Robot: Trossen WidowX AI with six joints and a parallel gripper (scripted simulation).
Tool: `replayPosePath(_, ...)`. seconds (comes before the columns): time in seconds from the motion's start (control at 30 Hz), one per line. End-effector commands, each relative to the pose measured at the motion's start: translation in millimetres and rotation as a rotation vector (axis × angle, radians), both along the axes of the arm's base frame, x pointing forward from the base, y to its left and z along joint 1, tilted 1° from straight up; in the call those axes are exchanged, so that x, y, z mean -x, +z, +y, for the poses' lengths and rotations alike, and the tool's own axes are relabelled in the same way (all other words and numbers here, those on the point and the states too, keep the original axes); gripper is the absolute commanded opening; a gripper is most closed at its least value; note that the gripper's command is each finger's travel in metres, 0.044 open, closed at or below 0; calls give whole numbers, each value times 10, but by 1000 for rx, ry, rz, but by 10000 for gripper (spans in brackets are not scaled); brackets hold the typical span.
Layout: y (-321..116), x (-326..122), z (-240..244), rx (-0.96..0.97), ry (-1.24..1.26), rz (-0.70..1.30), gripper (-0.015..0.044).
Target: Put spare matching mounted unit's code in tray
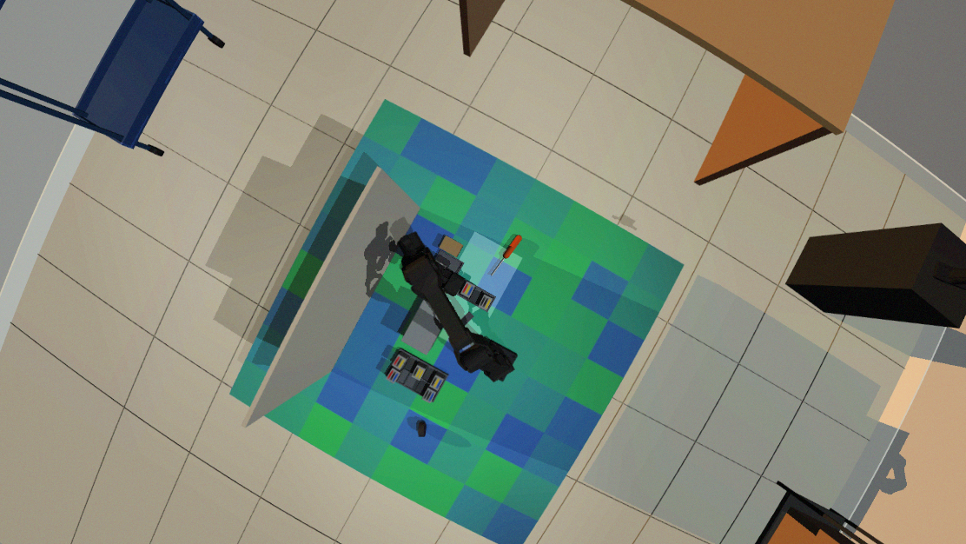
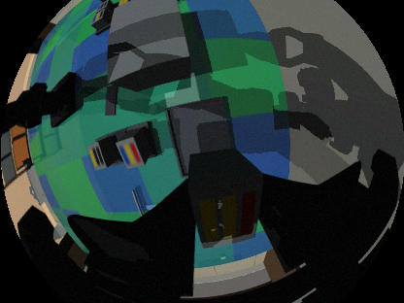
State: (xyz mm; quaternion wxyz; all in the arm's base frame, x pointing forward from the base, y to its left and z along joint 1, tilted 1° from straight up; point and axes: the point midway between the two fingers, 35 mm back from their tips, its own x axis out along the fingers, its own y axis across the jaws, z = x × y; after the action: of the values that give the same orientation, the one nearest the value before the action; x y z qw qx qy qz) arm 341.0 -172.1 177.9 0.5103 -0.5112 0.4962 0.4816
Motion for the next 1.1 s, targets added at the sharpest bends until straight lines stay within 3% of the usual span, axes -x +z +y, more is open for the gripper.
replayPosePath(0.0,-32,-8,2,-3,6,-1,0)
replayPosePath(1.07,-253,-54,-10,-3,6,-1,0)
